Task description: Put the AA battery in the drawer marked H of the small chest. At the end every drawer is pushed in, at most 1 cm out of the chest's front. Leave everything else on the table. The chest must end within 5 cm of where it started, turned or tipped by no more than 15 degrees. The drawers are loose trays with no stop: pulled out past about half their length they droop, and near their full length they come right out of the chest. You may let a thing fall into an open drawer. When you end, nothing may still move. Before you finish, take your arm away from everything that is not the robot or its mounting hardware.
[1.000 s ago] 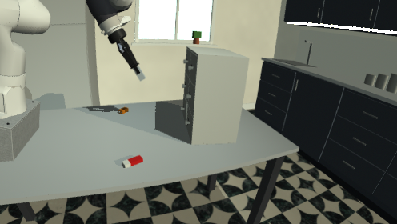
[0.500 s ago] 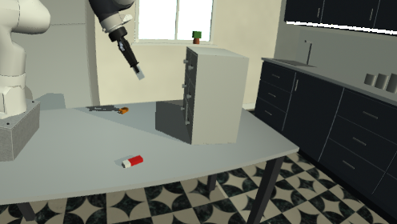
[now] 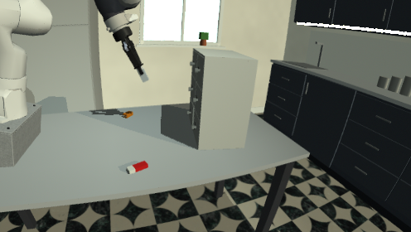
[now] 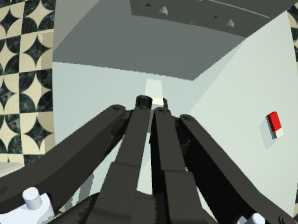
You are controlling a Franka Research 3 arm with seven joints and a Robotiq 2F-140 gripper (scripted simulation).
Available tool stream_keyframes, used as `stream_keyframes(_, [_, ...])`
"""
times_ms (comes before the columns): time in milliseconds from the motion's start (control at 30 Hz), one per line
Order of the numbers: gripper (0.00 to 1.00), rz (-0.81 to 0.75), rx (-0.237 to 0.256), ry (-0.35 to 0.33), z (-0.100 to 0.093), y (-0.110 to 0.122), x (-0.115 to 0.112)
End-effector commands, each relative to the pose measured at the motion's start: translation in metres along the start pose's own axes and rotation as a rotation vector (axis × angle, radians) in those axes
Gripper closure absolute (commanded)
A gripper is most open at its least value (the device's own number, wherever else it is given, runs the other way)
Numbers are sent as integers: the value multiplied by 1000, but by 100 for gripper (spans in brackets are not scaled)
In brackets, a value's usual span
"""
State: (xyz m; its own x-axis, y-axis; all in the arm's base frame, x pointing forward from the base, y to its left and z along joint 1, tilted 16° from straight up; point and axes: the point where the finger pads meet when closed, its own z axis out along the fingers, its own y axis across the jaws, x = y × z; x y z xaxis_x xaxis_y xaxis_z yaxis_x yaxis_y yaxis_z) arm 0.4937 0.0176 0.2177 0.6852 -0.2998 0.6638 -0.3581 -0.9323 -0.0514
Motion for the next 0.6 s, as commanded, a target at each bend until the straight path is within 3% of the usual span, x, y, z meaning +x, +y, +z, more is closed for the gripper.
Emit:
stream_keyframes(0, [100,-7,-3,-7,-1,1,-1])
stream_keyframes(67, [100,-7,-3,-7,-1,1,-1])
stream_keyframes(100, [100,-6,-11,-46,-3,3,-5])
stream_keyframes(500, [100,-6,-11,-46,-3,3,-5])
stream_keyframes(533, [100,-7,-7,-93,-8,2,-7])
stream_keyframes(567, [100,-7,-7,-93,-8,2,-7])
